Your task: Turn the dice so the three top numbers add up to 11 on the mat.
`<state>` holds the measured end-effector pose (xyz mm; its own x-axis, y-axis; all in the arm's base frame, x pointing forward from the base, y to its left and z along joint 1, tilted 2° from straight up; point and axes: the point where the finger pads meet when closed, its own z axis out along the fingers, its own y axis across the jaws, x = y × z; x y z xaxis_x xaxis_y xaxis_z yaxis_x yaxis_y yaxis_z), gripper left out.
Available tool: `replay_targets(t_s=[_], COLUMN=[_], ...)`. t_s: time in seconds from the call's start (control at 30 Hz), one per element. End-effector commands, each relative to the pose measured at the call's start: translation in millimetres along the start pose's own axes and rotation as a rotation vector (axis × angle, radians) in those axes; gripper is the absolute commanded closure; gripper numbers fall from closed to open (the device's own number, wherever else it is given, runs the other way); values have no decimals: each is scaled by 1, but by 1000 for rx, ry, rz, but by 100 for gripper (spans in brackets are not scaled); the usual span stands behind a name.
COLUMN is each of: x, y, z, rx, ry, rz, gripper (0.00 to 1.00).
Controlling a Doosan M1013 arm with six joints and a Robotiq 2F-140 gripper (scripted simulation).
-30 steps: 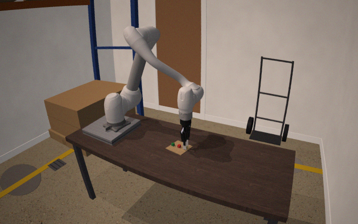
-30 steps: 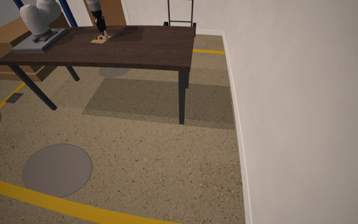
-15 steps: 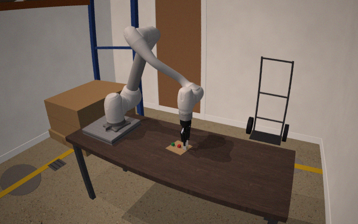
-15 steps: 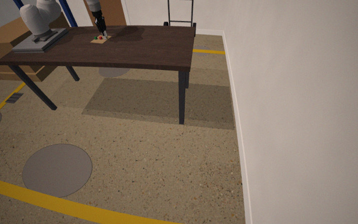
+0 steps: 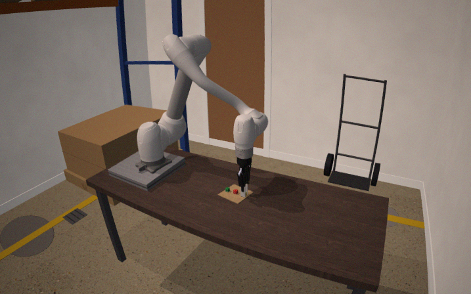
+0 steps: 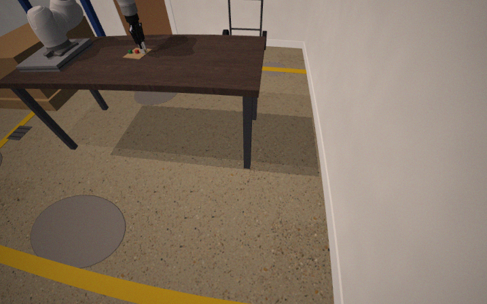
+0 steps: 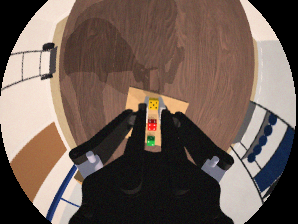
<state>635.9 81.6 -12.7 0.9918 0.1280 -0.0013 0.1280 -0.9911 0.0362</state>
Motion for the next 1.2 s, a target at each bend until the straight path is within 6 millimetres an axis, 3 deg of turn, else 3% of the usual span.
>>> replay_targets(t_s=[0.0,0.8,1.17], x=[0,0,0], y=[0,0,0], z=[0,0,0], rx=[0,0,0], ry=[0,0,0], rz=[0,0,0], gripper=[91,91,81])
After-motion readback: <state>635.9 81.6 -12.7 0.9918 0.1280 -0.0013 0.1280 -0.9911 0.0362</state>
